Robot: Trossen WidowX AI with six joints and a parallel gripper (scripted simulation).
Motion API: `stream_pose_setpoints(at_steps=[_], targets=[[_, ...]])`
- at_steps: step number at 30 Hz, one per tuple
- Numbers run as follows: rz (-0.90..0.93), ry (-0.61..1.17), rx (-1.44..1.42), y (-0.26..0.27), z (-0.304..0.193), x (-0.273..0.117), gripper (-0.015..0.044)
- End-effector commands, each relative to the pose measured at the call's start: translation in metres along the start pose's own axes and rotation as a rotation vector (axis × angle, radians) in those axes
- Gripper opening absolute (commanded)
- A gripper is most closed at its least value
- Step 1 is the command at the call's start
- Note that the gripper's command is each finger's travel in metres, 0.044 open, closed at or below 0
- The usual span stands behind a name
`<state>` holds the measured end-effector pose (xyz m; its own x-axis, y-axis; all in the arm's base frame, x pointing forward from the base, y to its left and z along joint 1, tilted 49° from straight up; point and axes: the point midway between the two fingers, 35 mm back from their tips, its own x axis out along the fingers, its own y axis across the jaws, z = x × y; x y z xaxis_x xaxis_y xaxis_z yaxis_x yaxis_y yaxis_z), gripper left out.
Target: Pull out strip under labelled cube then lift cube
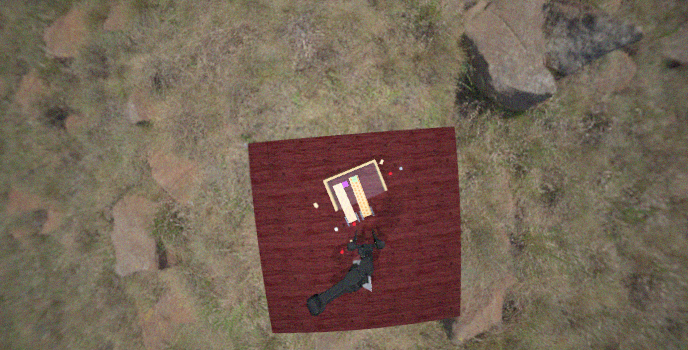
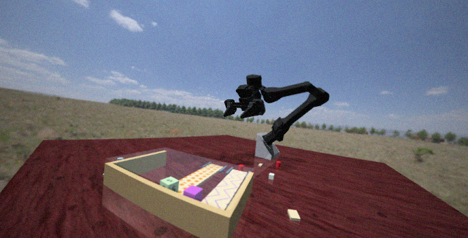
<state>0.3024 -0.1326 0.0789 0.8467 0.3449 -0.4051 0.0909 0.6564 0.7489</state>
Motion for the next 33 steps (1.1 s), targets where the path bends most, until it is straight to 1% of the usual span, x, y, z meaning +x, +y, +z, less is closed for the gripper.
stream_pose_setpoints(at_steps=[1, 5, 8, 14, 20, 27, 29, 33], targets=[[-0.004, 0.0, -0.006, -0.001, -0.001, 0.0, 0.04], [-0.004, 0.0, -0.006, -0.001, -0.001, 0.0, 0.04], [-0.014, 0.057, -0.021, -0.005, 0.001, 0.01, 0.0321], [-0.026, 0.308, -0.099, -0.018, -0.002, 0.051, 0.0164], [0.015, 0.585, -0.192, -0.024, -0.019, 0.086, 0.0006], [0.129, 0.898, -0.295, -0.021, -0.047, 0.114, 0.0], [0.15, 0.939, -0.307, -0.021, -0.051, 0.117, 0.0], [0.153, 0.944, -0.309, -0.021, -0.052, 0.117, 0.0]])
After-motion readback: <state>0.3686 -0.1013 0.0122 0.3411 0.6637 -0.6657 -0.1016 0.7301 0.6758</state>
